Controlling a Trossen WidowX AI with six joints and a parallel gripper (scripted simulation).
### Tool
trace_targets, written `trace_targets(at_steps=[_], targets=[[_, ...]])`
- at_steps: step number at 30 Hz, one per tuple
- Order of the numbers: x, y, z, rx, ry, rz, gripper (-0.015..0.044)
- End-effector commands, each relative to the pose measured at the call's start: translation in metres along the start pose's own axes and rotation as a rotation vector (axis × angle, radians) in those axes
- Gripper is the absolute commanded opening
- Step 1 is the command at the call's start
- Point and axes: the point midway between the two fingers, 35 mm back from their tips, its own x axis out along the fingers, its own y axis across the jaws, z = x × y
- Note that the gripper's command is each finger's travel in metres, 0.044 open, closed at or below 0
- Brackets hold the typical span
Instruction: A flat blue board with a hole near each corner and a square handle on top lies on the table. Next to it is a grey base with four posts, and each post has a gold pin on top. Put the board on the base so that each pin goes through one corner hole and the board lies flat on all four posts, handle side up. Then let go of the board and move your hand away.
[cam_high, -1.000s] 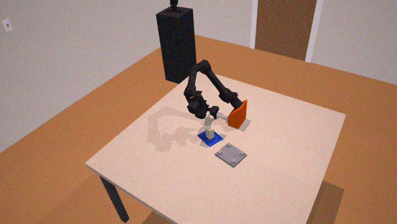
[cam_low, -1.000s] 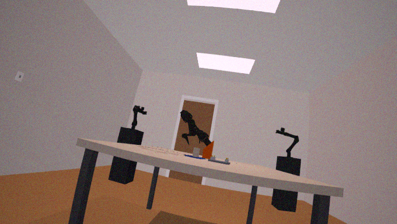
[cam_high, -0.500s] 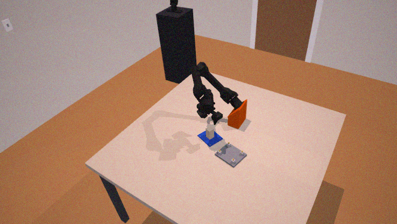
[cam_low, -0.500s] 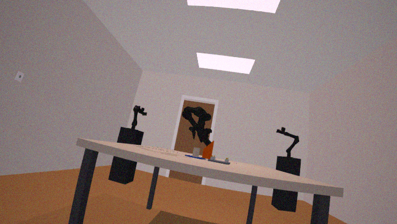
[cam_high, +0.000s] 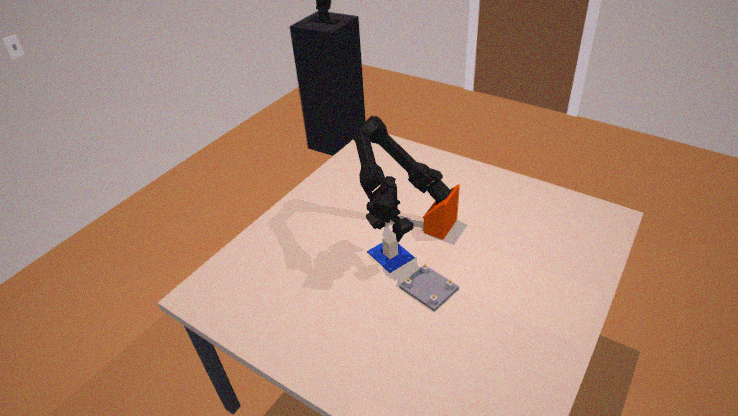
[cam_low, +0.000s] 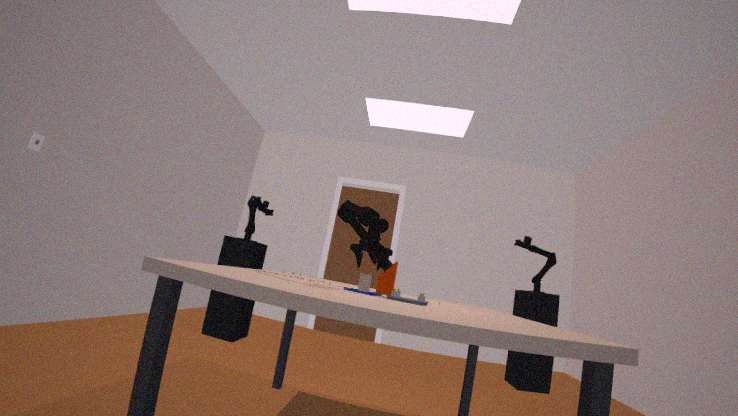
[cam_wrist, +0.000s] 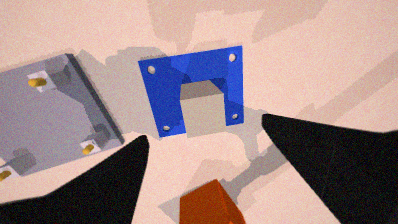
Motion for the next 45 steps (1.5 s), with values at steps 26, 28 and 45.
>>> trace_targets(at_steps=[26,28,45], targets=[[0.046,-0.001,0.0,-0.002,0.002,-0.003,0.044],[0.05,-0.001,0.0,-0.002,0.001,-0.003,0.044],[0.074,-0.004,-0.001,-0.002,-0.001,-0.01,0.044]])
